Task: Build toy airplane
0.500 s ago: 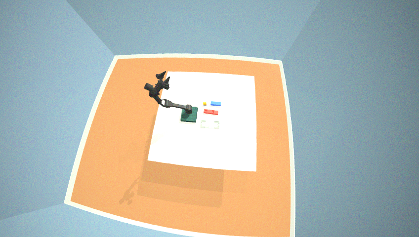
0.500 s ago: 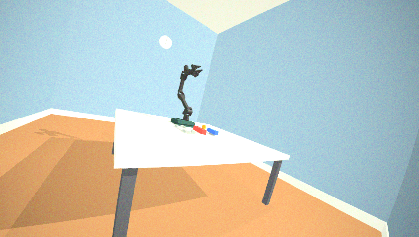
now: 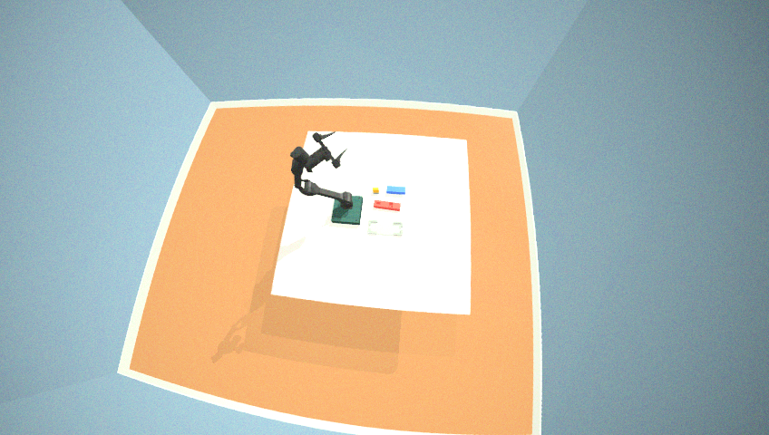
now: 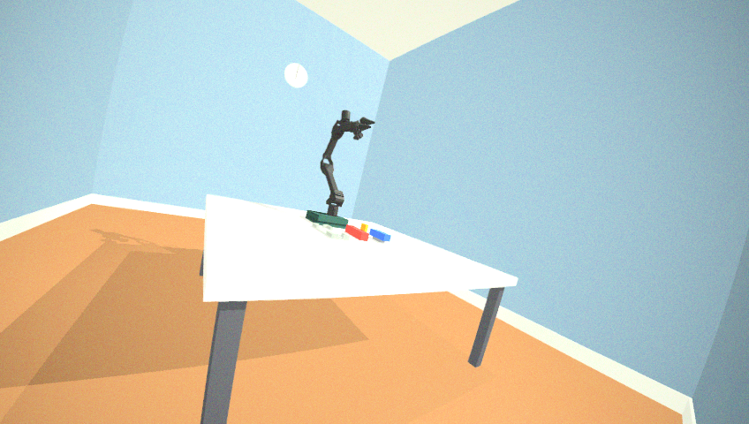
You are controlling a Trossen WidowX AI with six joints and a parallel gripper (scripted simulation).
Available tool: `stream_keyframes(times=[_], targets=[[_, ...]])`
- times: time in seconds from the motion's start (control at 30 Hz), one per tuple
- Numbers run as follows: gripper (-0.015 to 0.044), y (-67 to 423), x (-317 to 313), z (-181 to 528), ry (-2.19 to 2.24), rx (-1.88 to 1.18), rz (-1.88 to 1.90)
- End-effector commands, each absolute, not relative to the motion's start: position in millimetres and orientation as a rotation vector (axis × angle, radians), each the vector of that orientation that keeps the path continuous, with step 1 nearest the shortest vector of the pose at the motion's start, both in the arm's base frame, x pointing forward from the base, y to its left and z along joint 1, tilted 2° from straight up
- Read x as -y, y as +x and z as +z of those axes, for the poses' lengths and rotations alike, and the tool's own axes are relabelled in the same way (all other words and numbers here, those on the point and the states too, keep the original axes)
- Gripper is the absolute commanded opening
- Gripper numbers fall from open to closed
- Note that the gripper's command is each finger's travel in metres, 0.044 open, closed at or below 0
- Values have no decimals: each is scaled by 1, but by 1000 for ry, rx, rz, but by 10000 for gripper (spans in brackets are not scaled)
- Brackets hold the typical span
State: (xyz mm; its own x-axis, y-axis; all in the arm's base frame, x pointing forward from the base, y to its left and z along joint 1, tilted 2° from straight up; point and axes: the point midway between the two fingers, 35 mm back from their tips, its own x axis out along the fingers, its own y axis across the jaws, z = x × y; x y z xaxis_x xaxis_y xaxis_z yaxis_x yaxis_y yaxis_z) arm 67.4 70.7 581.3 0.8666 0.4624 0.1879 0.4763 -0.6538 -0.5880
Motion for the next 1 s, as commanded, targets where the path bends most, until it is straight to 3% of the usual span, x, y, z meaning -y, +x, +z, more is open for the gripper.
stream_keyframes(times=[0.0, 0.5, 0.97], targets=[[440, 133, -62, 548, -2095, 466, 226], [440, 272, -37, 406, -1195, -273, 558], [440, 314, -11, 241, -407, -999, 382]])
